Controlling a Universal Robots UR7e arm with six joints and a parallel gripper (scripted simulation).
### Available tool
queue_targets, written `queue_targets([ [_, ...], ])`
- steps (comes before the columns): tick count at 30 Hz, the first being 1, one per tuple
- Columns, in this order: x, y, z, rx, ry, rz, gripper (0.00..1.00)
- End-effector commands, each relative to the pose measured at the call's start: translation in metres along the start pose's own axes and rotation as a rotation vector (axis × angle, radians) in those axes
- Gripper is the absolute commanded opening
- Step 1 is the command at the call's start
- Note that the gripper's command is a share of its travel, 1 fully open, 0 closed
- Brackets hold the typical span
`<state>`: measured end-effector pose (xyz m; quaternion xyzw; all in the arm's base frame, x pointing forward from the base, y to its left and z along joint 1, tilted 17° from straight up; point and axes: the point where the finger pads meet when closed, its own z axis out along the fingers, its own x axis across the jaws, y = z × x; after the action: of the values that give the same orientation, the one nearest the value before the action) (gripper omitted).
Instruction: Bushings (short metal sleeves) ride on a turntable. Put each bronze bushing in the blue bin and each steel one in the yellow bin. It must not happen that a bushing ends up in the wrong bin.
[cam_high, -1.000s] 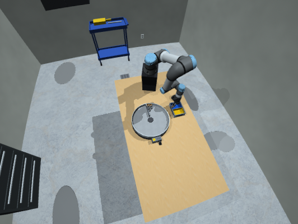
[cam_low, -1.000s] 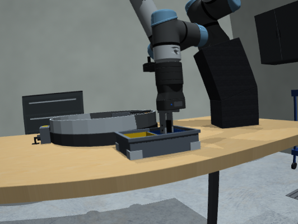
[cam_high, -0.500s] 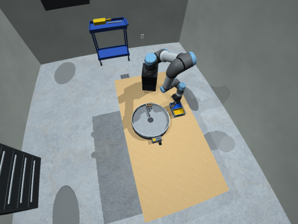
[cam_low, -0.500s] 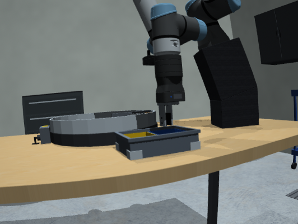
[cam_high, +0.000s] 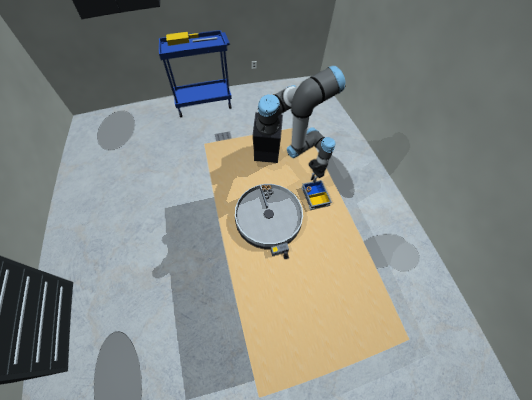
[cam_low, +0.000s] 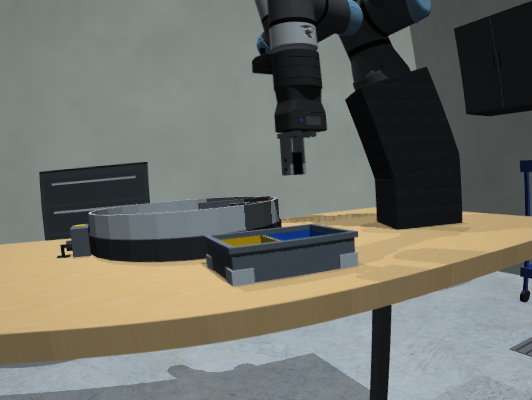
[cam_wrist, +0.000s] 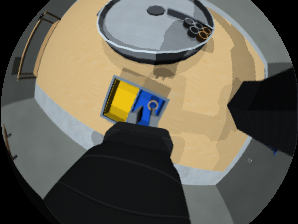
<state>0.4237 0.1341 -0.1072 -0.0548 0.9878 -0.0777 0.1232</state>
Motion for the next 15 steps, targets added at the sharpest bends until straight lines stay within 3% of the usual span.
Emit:
queue_targets([
  [1, -0.0005, -0.0001, -0.0092, 0.000, 0.003, 0.000, 0.42],
  [15, -0.0005, -0.0001, -0.0073, 0.000, 0.001, 0.000, 0.42],
])
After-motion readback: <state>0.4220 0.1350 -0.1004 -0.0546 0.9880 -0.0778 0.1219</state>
